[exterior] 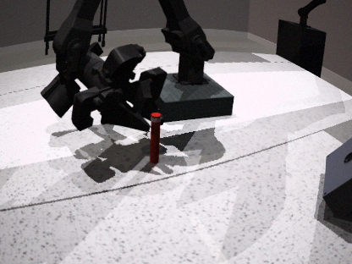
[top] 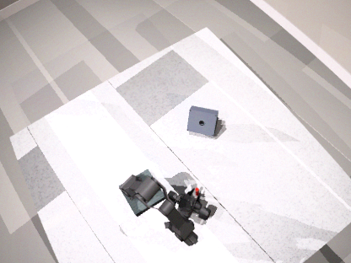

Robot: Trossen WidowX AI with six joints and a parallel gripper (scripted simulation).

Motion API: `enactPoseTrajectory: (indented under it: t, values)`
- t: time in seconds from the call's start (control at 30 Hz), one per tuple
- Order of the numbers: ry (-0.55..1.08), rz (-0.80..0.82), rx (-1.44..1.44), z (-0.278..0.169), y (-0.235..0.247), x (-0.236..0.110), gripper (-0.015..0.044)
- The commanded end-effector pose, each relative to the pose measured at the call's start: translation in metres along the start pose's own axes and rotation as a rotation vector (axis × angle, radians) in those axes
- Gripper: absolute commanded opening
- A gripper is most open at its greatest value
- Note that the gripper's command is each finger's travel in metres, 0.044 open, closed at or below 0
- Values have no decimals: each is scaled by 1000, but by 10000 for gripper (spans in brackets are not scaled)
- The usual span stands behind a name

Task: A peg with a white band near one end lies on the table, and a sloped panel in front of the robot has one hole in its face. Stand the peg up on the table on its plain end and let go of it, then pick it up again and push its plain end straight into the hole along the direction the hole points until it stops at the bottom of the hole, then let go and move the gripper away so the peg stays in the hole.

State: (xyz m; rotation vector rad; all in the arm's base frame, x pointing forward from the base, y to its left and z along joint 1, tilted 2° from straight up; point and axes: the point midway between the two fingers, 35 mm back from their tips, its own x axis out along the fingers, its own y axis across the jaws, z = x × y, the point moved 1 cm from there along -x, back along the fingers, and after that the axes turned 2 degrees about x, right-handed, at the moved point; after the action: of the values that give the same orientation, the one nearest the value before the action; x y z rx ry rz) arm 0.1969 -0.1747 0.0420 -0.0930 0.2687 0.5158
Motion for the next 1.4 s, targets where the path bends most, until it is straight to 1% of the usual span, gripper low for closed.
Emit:
enactPoseTrajectory:
  t: [0.0, 0.07, 0.47, 0.67, 0.73, 0.9, 1.0, 1.07, 1.23, 1.37]
  values:
    - [0, 0, 0, 0, 0, 0, 130]
    - [0, 0, 0, 0, 0, 0, 130]
    - [0, 0, 0, 0, 0, 0, 440]
    - [0, 0, 0, 0, 0, 0, 440]
    - [2, -3, -2, 9, -3, -3, 440]
    - [14, -27, -13, 83, -10, -29, 440]
    - [21, -42, -18, 132, -1, -42, 440]
    - [24, -48, -20, 152, 5, -47, 440]
    - [29, -45, -19, 154, 6, -47, 440]
    - [111, 32, 3, 147, 13, -37, 440]
